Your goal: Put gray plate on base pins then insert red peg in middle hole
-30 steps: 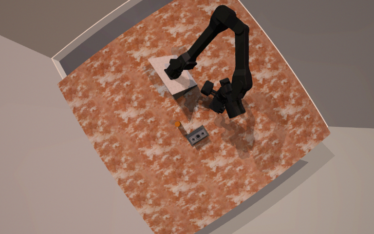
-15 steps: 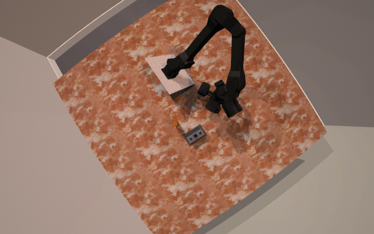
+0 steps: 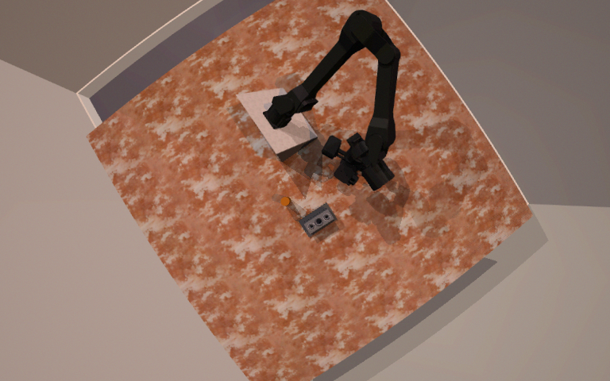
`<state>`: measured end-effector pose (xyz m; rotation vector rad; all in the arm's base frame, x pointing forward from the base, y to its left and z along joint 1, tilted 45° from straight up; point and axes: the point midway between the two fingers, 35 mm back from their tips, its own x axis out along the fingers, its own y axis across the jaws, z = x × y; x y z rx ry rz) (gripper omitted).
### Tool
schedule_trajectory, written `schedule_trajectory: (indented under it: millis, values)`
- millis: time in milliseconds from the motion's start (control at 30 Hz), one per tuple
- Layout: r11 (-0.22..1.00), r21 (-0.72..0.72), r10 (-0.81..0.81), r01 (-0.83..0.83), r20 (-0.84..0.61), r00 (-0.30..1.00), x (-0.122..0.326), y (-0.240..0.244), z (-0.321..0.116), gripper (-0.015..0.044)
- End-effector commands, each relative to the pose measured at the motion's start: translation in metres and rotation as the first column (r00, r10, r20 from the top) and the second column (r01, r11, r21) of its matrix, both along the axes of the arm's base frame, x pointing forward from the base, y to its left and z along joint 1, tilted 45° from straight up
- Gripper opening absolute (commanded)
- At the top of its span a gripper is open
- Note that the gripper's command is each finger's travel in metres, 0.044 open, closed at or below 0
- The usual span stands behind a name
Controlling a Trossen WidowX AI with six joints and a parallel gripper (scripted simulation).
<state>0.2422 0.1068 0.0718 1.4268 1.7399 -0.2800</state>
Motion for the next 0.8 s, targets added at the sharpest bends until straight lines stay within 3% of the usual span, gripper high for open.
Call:
schedule_trajectory:
  millis: [0, 367, 767]
  values:
    - [1.0, 0.006, -0.001, 0.001, -0.004, 1.0, -0.001, 0.005, -0.003, 0.044]
    - [1.0, 0.009, -0.001, 0.001, -0.005, 1.0, -0.002, 0.016, -0.014, 0.044]
    - [1.0, 0.009, -0.001, 0.001, -0.005, 1.0, -0.002, 0.016, -0.014, 0.0125]
